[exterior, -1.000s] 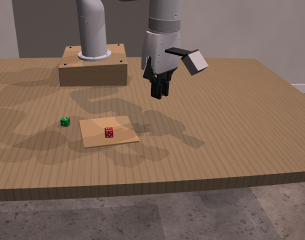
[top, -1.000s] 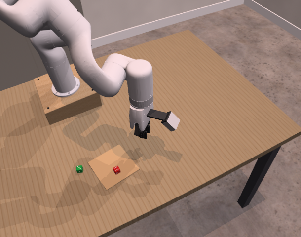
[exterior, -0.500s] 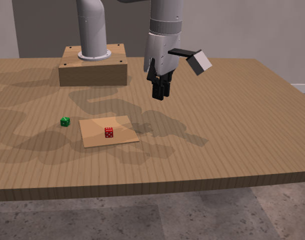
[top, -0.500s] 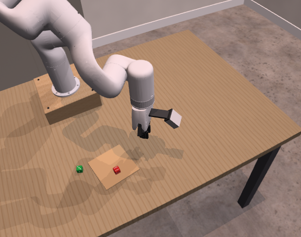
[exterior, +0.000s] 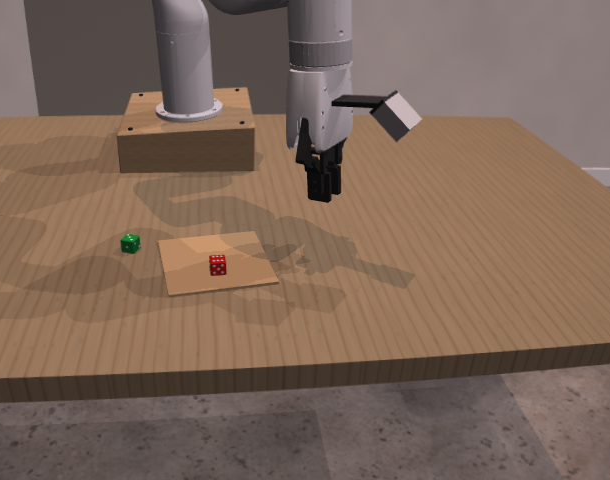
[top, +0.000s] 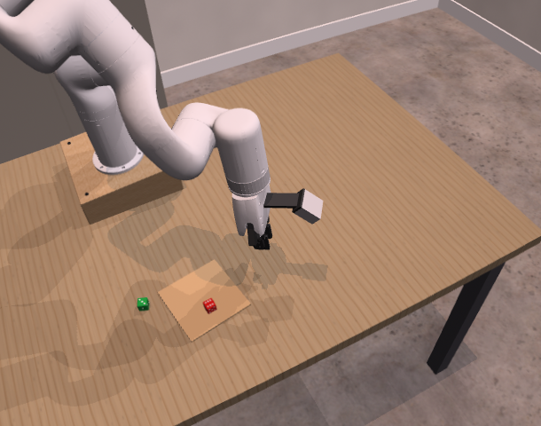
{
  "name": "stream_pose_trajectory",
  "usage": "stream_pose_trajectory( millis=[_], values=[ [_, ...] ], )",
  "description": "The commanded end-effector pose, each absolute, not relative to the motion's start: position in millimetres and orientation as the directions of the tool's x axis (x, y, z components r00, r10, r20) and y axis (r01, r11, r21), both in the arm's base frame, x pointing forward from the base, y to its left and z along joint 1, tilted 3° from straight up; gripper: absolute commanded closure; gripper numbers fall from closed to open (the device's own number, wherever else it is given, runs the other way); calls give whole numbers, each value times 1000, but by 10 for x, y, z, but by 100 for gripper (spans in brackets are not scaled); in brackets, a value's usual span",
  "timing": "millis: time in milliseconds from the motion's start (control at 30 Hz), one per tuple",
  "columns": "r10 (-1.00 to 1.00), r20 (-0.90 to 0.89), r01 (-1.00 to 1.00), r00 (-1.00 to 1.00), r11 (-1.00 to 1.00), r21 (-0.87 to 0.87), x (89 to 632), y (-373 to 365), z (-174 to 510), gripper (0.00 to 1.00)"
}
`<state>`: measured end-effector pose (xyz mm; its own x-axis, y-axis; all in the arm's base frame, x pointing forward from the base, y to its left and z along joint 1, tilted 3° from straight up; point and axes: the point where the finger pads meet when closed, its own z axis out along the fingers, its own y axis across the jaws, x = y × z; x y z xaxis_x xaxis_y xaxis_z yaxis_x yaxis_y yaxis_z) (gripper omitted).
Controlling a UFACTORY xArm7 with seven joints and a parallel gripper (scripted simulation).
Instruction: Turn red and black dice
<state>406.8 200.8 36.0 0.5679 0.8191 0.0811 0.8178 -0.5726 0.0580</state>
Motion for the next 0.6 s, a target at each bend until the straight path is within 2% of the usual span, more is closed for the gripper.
stream_pose_trajectory(
  millis=[0, 567],
  values=[
    [801, 255, 819, 541, -572, 58, 4061, 1980, 364, 85],
    [668, 612, 820, 423, -570, 55, 4030, 1934, 370, 85]
  ],
)
